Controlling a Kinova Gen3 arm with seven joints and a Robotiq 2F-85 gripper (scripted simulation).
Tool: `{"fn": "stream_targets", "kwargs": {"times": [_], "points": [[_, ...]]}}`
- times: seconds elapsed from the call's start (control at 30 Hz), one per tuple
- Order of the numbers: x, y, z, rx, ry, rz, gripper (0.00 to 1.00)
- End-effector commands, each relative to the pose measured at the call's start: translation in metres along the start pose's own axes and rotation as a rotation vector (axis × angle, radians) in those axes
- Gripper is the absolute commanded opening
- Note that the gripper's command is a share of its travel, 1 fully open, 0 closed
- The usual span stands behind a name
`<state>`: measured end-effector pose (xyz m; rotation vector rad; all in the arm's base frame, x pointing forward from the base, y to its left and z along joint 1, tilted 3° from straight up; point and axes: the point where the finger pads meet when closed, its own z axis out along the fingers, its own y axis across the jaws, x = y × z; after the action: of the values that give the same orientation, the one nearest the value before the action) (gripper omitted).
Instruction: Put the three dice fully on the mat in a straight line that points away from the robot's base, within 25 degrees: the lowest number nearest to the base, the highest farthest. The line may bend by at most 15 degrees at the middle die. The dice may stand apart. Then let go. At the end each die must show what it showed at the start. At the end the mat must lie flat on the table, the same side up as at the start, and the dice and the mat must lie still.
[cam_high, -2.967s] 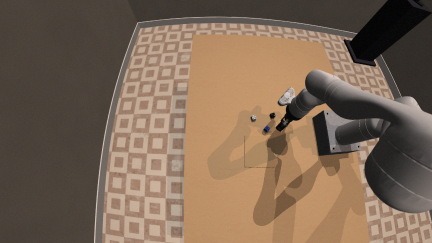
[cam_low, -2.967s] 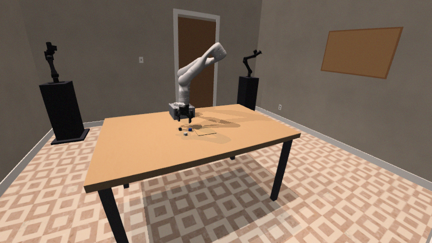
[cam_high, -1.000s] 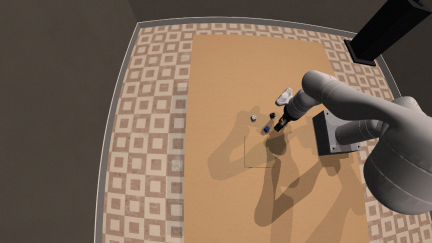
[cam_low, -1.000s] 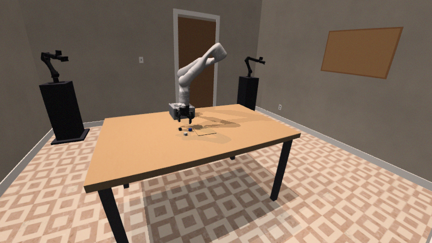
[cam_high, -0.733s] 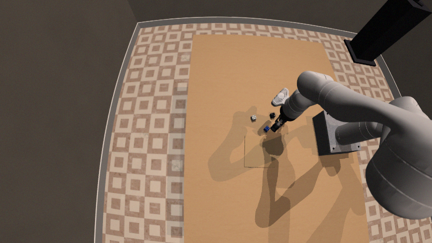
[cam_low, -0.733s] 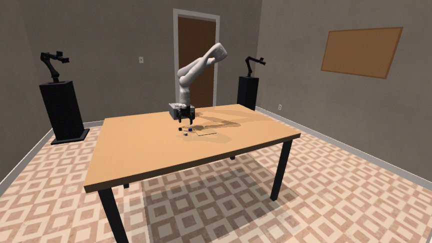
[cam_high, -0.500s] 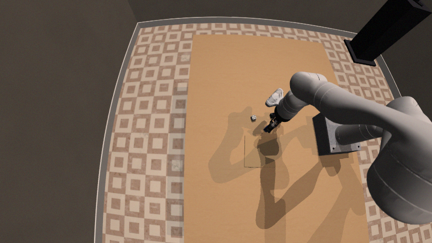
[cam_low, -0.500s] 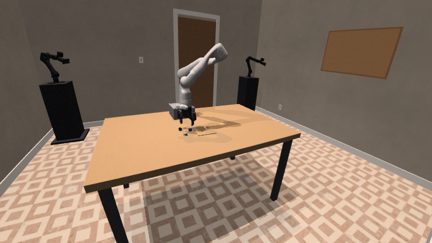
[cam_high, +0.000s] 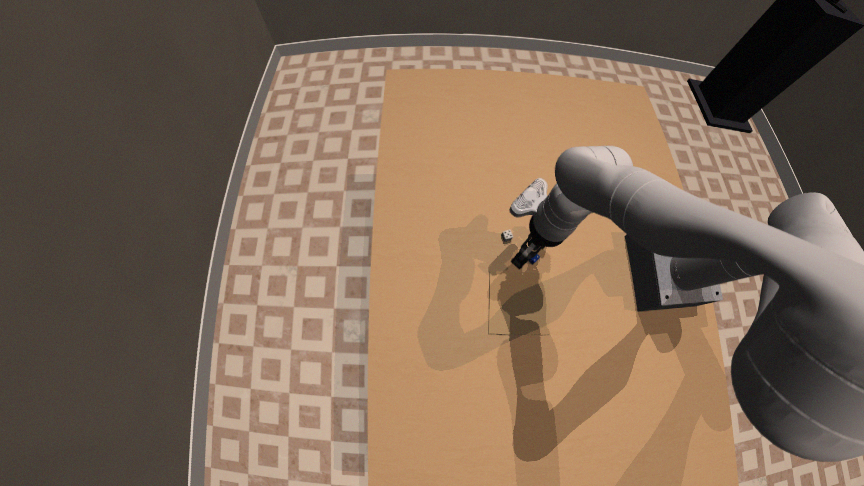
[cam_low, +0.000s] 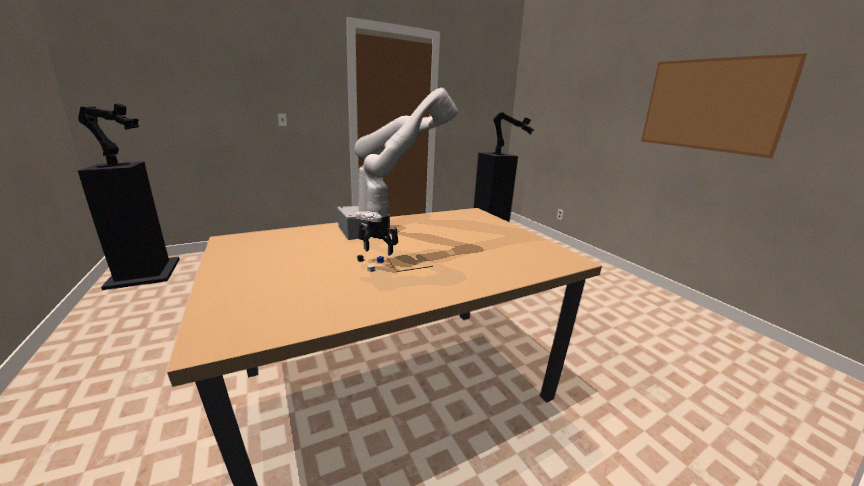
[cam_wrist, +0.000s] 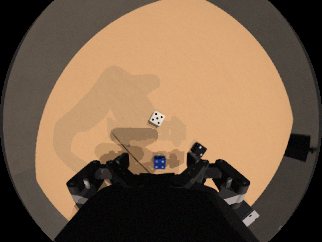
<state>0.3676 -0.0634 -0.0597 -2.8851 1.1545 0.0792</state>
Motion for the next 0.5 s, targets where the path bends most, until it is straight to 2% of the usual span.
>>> {"fn": "stream_targets", "kwargs": {"times": [0.0,0.47], "points": [[0.0032,-0.0041,-0.0001,0.001,0.003,-0.006,1.00],[0.0044,-0.0056,-0.0001,0.001,0.003,-0.006,1.00]]}}
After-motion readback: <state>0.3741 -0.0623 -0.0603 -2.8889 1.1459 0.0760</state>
